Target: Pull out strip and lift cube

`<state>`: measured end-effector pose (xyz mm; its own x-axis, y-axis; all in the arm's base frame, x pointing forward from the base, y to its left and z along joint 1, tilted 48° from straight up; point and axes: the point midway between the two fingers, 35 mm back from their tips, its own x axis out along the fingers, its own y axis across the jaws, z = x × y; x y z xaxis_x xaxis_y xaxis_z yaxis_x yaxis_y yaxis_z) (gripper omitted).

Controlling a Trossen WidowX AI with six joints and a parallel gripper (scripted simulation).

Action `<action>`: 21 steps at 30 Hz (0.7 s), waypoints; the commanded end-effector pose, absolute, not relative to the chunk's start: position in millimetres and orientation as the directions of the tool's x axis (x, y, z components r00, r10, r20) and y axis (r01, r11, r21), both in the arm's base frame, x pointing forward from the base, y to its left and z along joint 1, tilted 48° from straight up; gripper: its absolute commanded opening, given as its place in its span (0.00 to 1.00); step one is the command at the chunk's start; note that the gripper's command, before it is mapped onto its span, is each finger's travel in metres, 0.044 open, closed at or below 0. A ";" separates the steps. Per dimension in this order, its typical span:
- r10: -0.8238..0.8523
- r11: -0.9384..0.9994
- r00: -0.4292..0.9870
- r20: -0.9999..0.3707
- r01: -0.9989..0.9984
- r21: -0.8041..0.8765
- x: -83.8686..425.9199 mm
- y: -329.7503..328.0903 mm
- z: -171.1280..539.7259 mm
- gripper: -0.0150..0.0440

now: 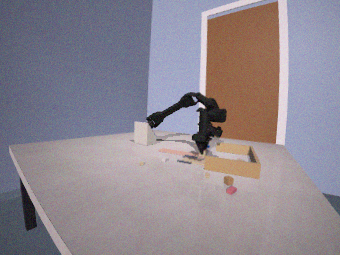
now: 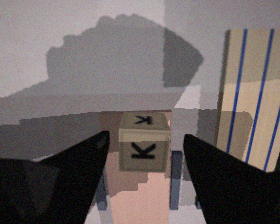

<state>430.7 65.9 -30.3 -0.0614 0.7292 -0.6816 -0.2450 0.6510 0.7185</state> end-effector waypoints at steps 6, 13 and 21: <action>0.733 0.647 -0.069 -0.677 -0.240 0.724 427.8 75.3 -36.8 0.68; 0.730 0.649 -0.066 -0.681 -0.245 0.720 428.8 72.9 -35.8 0.53; 0.730 0.649 -0.066 -0.681 -0.245 0.720 428.8 72.9 -35.8 0.44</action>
<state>428.7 72.9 -35.9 -0.0657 0.7299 -0.6804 -0.2445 0.6493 0.7201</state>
